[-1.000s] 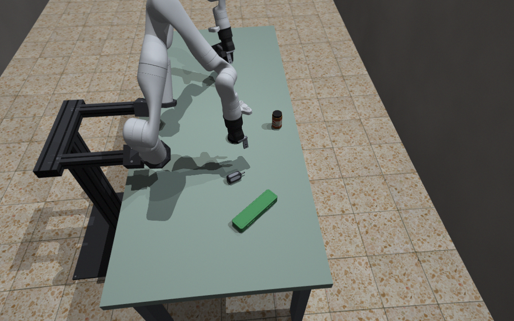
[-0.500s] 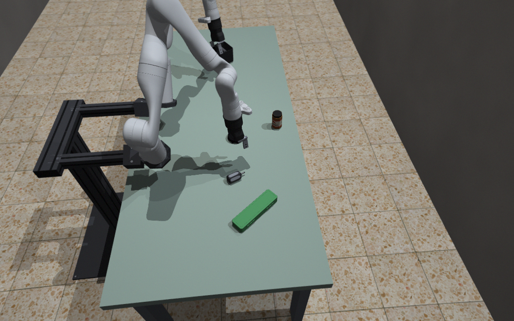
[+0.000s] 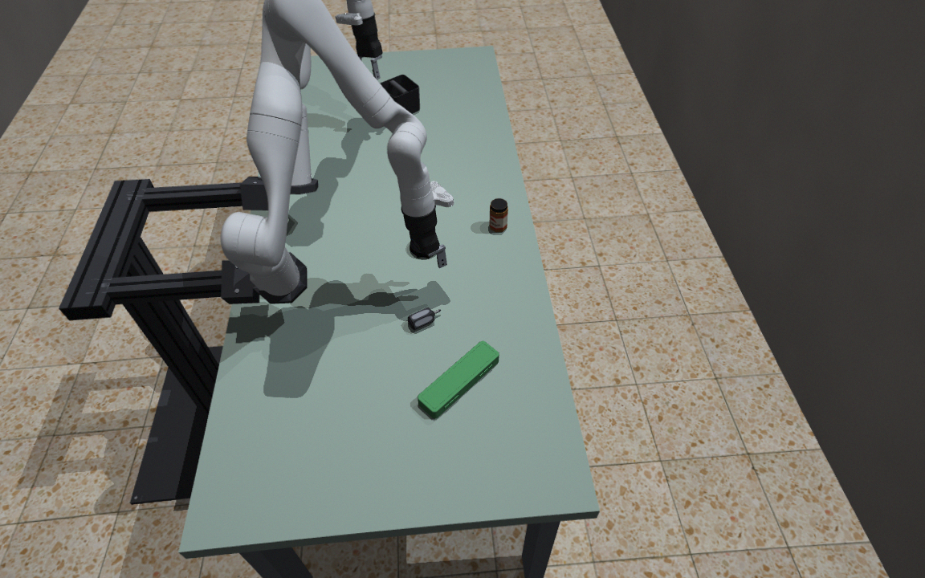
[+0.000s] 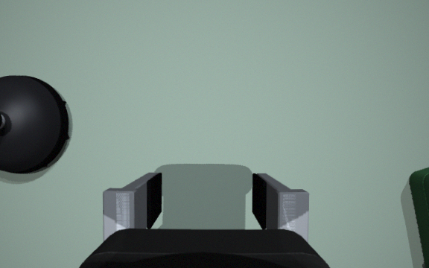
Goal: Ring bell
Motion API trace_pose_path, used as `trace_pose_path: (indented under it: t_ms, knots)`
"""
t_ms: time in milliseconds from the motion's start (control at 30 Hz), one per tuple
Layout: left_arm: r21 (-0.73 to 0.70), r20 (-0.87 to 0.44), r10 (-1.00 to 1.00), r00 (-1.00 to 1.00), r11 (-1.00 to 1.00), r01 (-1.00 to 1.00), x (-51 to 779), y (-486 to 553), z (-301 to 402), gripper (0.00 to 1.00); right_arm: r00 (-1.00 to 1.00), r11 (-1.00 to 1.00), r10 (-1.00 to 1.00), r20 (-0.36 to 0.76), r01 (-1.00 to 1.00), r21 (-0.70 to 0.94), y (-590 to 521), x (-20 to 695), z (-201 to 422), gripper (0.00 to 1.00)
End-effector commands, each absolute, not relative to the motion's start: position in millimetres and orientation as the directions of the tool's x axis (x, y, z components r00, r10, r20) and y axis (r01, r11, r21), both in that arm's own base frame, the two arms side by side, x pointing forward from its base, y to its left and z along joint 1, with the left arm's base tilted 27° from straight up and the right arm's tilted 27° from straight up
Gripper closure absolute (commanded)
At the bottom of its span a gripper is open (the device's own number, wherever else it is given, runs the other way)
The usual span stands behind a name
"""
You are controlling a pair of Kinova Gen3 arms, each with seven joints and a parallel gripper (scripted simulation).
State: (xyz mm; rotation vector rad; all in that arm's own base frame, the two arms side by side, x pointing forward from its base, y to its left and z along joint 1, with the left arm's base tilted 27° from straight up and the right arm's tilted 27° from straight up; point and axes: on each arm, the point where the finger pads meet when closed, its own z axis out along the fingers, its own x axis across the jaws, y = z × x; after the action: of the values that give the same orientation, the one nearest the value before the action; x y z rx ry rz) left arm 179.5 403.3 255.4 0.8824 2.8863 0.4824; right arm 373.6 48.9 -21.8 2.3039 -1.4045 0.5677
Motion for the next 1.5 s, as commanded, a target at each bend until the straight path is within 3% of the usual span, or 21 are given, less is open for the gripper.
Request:
trace_pose_path:
  t_ms: [0, 967, 1467]
  knots:
    - [0.332, 0.016, 0.514, -0.858, 0.806, 0.489, 164, 411, 266, 0.0, 0.418, -0.428, -0.743, 0.522, -0.897, 0.11, 49, 374, -21, 0.0]
    - [0.432, 0.026, -0.016, -1.0, 0.902, -0.003, -10, 429, 370, 0.0, 0.418, -0.428, -0.743, 0.522, -0.897, 0.11, 49, 374, -21, 0.0]
    - [0.44, 0.024, -0.057, -0.998, 0.897, -0.04, -22, 427, 378, 0.0, 0.413, -0.424, -0.747, 0.521, -0.9, 0.107, 52, 374, -23, 0.0]
